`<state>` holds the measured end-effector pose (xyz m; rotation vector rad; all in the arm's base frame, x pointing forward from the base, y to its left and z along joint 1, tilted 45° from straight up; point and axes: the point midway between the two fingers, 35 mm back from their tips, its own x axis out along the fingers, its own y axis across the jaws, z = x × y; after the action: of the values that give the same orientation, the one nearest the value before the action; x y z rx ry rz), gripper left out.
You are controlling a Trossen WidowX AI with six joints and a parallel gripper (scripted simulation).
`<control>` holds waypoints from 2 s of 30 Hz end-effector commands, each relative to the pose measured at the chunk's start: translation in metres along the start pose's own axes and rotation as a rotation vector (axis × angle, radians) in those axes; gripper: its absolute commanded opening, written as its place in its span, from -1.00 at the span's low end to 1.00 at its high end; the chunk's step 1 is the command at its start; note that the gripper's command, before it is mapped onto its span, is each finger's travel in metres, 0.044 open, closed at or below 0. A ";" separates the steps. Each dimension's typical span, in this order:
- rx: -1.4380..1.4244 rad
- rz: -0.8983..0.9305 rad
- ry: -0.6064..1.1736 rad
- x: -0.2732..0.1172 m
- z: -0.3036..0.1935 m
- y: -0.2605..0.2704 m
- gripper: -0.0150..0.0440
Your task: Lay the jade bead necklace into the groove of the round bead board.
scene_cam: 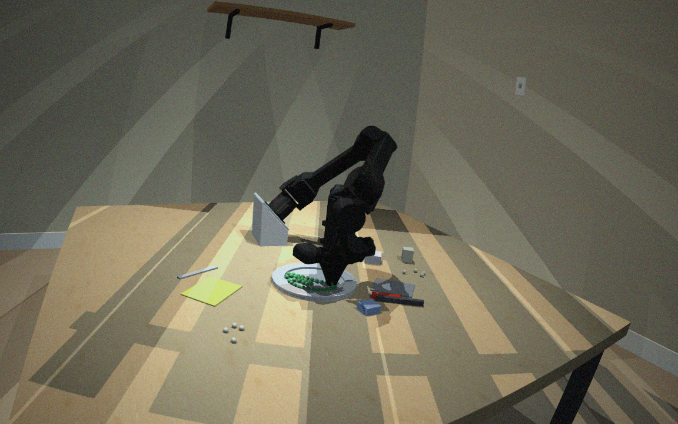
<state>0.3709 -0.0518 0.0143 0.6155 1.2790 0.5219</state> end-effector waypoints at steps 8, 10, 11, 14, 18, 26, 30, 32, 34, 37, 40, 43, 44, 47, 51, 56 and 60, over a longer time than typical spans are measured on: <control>0.000 0.000 0.000 0.000 0.000 0.000 -0.49; 0.000 0.000 0.000 0.000 0.000 0.000 -0.49; 0.000 0.000 0.000 0.000 0.000 0.000 -0.49; 0.005 0.004 0.002 -0.004 -0.001 0.000 -0.49; 0.007 0.006 0.003 -0.006 -0.001 0.000 -0.49; 0.007 0.006 0.003 -0.006 0.005 0.015 -0.49; 0.007 0.006 0.003 -0.006 0.005 0.015 -0.49; 0.007 0.006 0.003 -0.006 0.005 0.015 -0.49; 0.007 0.006 0.003 -0.006 0.005 0.015 -0.49; 0.007 0.006 0.003 -0.004 0.005 0.015 -0.49; 0.007 0.007 0.003 0.001 0.005 0.015 -0.49; 0.007 0.007 0.003 0.002 0.005 0.015 -0.49; 0.003 0.001 -0.001 -0.001 0.007 0.014 -0.40; 0.003 0.001 -0.001 -0.001 0.007 0.014 -0.14; 0.003 0.001 -0.001 -0.001 0.007 0.014 0.22; 0.003 0.001 0.000 -0.002 0.007 0.014 0.67; 0.009 0.004 0.004 -0.003 0.005 0.014 1.00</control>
<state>0.3750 -0.0436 0.0268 0.6260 1.2860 0.5209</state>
